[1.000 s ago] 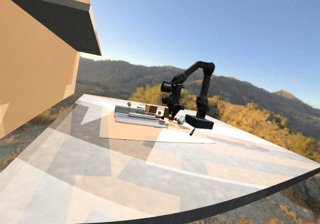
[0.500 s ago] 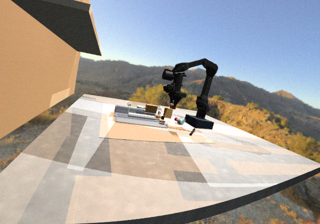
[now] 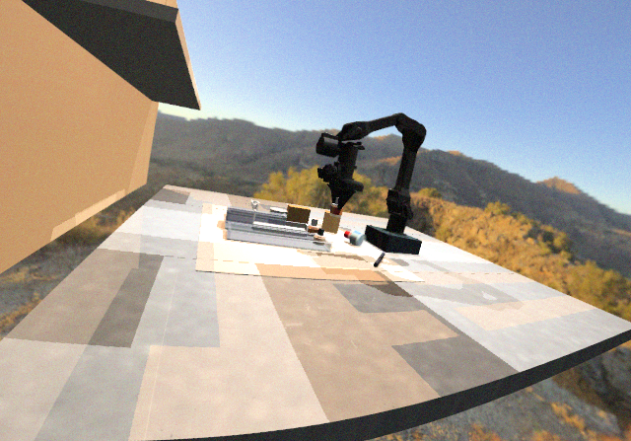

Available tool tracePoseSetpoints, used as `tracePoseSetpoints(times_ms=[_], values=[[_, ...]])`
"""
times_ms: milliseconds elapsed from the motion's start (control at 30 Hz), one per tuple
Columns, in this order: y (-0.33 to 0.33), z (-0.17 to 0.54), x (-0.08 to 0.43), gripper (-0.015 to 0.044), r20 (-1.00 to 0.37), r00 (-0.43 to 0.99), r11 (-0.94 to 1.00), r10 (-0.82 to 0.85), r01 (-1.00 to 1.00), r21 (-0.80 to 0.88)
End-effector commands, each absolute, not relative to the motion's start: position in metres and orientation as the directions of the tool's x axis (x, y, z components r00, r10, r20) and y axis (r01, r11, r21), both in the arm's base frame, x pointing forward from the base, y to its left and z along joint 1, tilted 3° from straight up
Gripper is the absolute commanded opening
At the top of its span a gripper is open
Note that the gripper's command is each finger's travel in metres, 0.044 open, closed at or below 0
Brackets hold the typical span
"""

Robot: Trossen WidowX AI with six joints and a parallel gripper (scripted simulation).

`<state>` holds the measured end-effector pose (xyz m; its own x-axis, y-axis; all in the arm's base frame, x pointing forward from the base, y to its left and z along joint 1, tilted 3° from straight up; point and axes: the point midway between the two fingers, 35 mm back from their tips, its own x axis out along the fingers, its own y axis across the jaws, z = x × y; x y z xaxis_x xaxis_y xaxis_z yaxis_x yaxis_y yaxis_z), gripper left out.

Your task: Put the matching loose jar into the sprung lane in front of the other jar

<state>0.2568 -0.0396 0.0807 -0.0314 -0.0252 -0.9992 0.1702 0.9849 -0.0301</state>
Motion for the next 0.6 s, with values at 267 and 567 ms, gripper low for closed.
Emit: tracePoseSetpoints(times_ms=[267, 567], values=[[-0.022, 0.050, 0.287, 0.0000, -0.999, -0.027, 0.978, -0.019, 0.208, -0.025], [-0.023, 0.028, 0.290, 0.0000, -0.999, -0.027, 0.978, -0.019, 0.208, -0.025]])
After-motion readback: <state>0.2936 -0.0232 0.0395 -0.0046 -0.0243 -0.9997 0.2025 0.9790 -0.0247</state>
